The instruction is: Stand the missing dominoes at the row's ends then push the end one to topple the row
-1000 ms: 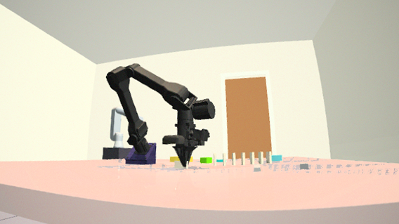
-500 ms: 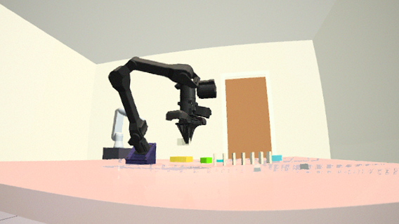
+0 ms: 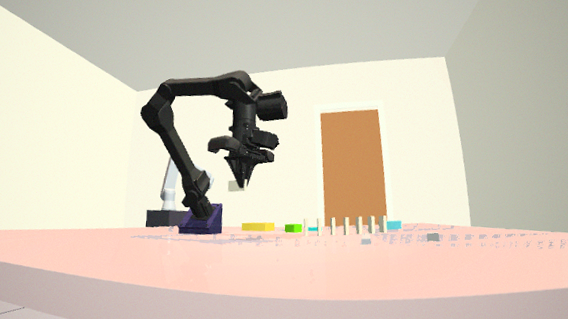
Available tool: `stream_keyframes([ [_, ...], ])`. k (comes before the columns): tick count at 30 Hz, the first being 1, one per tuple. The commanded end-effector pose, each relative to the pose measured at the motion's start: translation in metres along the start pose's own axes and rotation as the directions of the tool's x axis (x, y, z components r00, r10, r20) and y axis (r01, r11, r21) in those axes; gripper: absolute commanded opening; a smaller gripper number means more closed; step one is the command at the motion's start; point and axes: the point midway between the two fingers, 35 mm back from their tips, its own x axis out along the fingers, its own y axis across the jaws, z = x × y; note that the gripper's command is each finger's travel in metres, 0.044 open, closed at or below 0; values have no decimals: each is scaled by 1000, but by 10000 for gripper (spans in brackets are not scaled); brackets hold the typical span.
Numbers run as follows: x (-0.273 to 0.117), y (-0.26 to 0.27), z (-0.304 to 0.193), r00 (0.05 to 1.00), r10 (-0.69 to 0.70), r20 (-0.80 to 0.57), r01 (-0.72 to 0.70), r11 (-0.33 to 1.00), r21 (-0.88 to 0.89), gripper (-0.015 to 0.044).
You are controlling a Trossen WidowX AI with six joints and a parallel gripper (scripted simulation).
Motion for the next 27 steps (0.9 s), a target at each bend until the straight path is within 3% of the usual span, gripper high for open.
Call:
stream_keyframes([
  [1, -1, -14, -10, 1000, -4, 2, 4, 1000, -10, 24],
  [13, 24, 1, -12, 985, 162, 62, -167, 981, 103, 24],
  [27, 51, 12, -3, 911, 320, 261, -375, 905, 201, 24],
])
